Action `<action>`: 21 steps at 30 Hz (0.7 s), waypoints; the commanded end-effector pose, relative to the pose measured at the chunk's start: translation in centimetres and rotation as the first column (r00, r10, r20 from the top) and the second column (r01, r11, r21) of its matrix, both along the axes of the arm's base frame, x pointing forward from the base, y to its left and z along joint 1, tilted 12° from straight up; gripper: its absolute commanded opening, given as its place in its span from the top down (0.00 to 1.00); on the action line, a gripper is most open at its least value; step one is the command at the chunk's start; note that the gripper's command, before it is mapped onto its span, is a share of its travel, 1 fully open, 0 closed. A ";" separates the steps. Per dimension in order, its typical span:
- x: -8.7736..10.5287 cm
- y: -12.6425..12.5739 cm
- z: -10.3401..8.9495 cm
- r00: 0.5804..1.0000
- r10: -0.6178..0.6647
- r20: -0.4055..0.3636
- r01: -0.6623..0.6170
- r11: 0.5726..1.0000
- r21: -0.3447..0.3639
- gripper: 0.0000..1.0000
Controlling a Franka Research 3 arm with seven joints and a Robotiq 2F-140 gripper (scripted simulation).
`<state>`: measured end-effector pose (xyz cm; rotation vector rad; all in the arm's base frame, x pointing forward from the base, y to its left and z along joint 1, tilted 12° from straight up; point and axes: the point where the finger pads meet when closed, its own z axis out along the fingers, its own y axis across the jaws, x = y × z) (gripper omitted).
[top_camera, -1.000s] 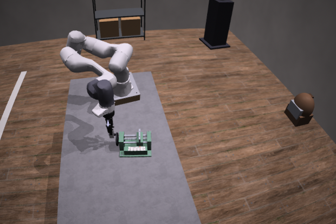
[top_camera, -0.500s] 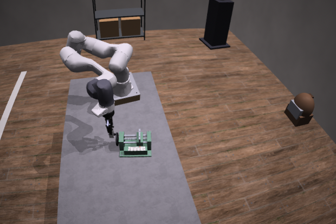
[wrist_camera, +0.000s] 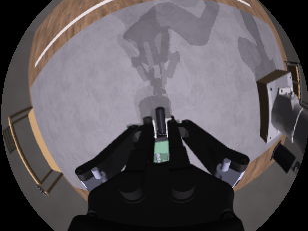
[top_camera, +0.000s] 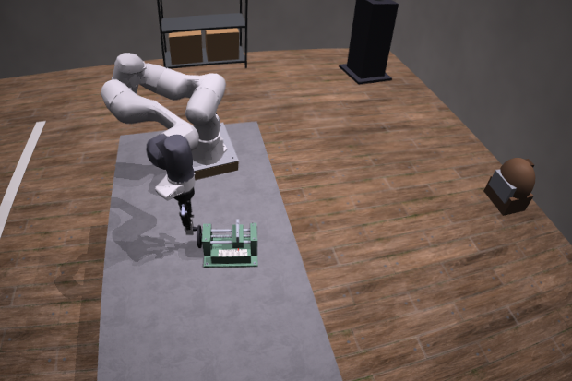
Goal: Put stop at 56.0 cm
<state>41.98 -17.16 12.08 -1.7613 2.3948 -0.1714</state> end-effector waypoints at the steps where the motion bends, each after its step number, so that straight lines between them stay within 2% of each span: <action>1: 0.7 -0.2 0.5 1.000 0.001 0.013 -0.001 1.000 0.000 0.96; 21: 2.7 -0.8 0.7 1.000 0.001 0.013 -0.001 1.000 0.000 0.96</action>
